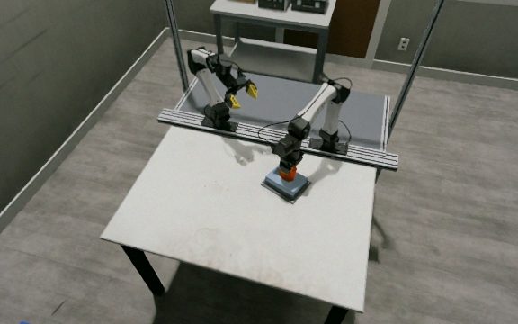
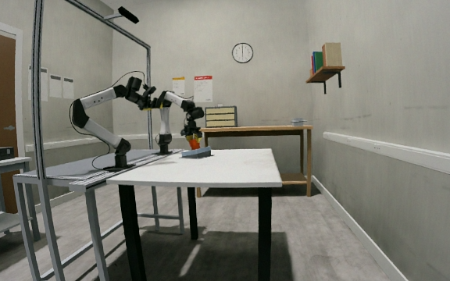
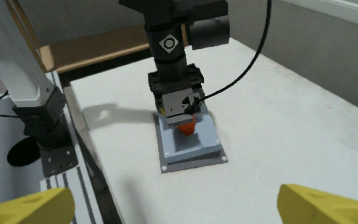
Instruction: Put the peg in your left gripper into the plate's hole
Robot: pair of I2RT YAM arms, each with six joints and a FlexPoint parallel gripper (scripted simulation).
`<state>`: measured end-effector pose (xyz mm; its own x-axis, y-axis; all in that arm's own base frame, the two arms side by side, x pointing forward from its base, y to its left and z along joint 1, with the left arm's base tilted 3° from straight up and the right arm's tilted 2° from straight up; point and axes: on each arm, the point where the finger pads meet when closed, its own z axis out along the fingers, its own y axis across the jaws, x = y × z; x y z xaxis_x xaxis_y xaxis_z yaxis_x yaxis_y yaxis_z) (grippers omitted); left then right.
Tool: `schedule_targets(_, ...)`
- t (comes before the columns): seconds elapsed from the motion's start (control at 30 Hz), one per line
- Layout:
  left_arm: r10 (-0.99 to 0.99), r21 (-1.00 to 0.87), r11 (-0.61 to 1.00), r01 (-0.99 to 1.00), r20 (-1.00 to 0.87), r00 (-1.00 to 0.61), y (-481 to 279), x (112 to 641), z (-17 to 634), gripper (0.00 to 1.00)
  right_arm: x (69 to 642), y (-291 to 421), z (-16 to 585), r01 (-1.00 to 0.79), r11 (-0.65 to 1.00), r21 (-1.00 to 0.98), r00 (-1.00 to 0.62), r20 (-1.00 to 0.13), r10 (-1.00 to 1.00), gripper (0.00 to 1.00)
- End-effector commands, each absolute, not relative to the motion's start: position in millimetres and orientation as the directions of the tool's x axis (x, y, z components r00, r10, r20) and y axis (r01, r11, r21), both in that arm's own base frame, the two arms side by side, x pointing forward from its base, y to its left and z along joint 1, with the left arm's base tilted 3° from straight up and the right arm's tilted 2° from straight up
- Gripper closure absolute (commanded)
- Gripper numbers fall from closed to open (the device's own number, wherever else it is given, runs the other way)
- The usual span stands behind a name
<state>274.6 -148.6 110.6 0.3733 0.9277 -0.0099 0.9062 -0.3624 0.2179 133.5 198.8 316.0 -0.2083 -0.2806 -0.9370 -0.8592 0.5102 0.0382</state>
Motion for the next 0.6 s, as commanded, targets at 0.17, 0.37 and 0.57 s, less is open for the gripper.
schedule_targets(0.17,0.927,0.25,-0.359,0.899,-0.016,0.375,-148.1,278.4,123.8,0.65,133.5,198.2,314.3,-0.854,0.518,0.043,-0.216,-0.935,-0.28,0.0)
schedule_targets(0.37,0.928,0.265,-0.353,0.897,-0.02,0.372,-149.2,280.1,121.4,0.65,133.5,198.2,314.3,-0.854,0.518,0.043,-0.216,-0.935,-0.28,0.0)
schedule_targets(0.57,0.93,0.261,-0.349,0.9,-0.022,0.367,-149.1,279.7,115.4,0.65,133.5,198.2,314.3,-0.854,0.518,0.043,-0.216,-0.935,-0.28,0.0)
